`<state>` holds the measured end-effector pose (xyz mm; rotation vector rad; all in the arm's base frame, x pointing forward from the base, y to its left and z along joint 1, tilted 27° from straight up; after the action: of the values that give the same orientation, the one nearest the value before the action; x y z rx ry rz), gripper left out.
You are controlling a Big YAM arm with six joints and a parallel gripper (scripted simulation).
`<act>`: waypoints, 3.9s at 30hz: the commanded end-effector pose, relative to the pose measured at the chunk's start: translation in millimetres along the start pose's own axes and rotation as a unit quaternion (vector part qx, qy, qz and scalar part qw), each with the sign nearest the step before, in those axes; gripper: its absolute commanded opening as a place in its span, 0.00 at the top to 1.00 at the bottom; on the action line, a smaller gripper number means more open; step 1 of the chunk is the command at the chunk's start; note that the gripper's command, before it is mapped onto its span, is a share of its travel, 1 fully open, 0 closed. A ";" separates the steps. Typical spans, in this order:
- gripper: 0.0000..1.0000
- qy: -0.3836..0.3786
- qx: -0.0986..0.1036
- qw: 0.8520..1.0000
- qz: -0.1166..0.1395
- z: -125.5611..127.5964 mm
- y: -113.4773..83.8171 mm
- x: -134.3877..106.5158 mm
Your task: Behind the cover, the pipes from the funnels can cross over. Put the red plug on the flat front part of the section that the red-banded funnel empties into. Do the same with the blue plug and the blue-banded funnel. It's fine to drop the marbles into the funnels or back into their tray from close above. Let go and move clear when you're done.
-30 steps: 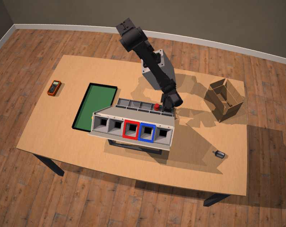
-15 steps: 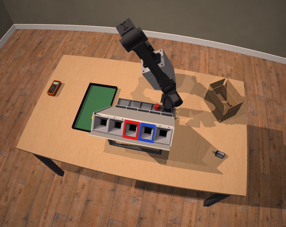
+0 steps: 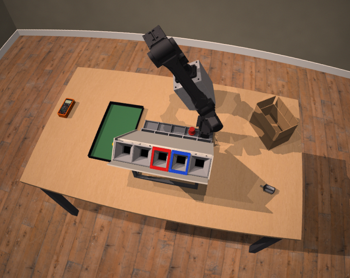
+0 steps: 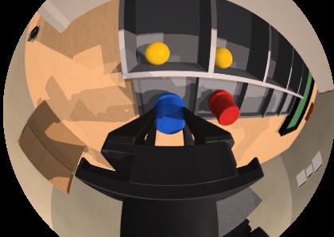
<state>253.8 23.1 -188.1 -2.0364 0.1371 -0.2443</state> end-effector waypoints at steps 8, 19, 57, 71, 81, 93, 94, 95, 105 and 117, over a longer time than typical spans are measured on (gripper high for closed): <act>1.00 0.000 0.006 1.000 -0.010 6.2 7.1 11.0; 1.00 -0.002 0.009 1.000 -0.015 7.2 4.6 12.0; 0.41 -0.002 0.009 1.000 -0.015 7.2 4.6 12.0; 0.41 -0.002 0.009 1.000 -0.015 7.2 4.6 12.0; 0.41 -0.002 0.009 1.000 -0.015 7.2 4.6 12.0; 0.41 -0.002 0.010 1.000 -0.017 7.7 0.8 13.1; 0.41 -0.002 0.011 1.000 -0.018 8.0 -1.2 13.6; 0.41 -0.003 0.010 1.000 -0.017 8.0 -2.7 13.0; 0.41 -0.002 0.007 1.000 -0.012 5.9 -9.9 6.6; 0.41 -0.002 0.007 1.000 -0.011 5.2 -22.9 5.2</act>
<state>257.8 30.6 -178.5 -2.0338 0.1161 -0.2375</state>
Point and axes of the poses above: the point where the finger pads meet when closed, its own y axis out along the fingers, its own z axis across the jaws, x = y × z, the point moved 1 cm from there along -y, back along the fingers, and after that the axes turned 3 degrees about y, right-handed, at the moved point
